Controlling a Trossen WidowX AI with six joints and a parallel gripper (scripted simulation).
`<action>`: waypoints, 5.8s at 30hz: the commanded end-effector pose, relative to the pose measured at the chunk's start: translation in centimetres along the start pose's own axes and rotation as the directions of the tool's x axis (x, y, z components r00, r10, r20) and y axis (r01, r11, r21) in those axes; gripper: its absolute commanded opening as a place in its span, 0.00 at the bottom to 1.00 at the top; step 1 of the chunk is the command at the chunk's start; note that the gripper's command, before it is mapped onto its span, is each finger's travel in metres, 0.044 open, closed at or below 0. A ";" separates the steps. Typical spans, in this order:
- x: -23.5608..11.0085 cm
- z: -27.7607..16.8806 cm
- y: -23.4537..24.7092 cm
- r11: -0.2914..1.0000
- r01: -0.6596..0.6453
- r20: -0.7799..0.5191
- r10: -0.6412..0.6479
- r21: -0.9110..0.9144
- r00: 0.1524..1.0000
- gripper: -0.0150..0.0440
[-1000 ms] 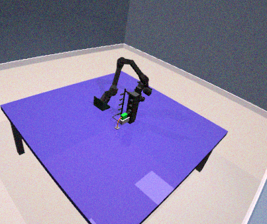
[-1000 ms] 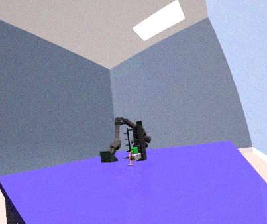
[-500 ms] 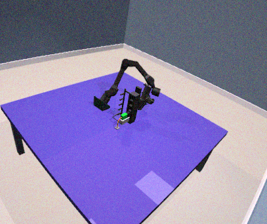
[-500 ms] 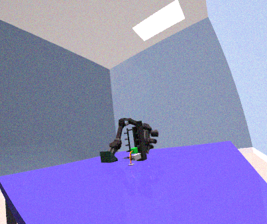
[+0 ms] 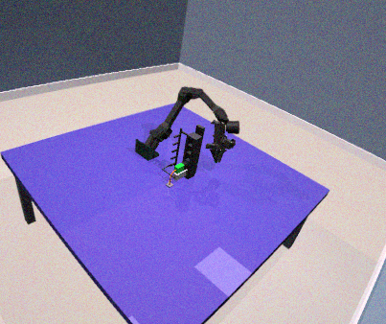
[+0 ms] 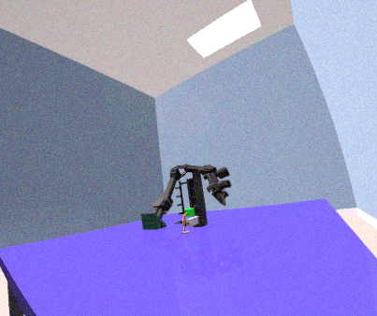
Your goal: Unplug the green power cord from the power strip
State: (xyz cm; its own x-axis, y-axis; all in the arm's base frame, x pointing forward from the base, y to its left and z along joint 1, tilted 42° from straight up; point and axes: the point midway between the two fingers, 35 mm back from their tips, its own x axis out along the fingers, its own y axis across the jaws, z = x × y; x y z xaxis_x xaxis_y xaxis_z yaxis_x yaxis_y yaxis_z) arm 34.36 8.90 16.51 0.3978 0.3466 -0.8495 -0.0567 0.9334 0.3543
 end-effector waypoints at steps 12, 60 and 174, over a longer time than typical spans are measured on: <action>0.1 5.9 -12.5 0.936 0.008 0.134 -0.059 0.352 0.989 0.53; 3.2 -11.0 -23.7 -0.041 0.392 -0.354 0.350 0.919 0.867 0.53; 3.9 -11.2 -25.5 -0.041 0.392 -0.354 0.350 0.919 0.867 0.53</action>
State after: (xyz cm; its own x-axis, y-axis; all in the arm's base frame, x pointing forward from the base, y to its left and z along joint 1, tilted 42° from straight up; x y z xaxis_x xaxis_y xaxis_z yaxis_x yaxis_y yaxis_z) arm 26.93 -12.35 -0.42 -0.0070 0.6609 -0.7504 0.9998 0.0168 0.0055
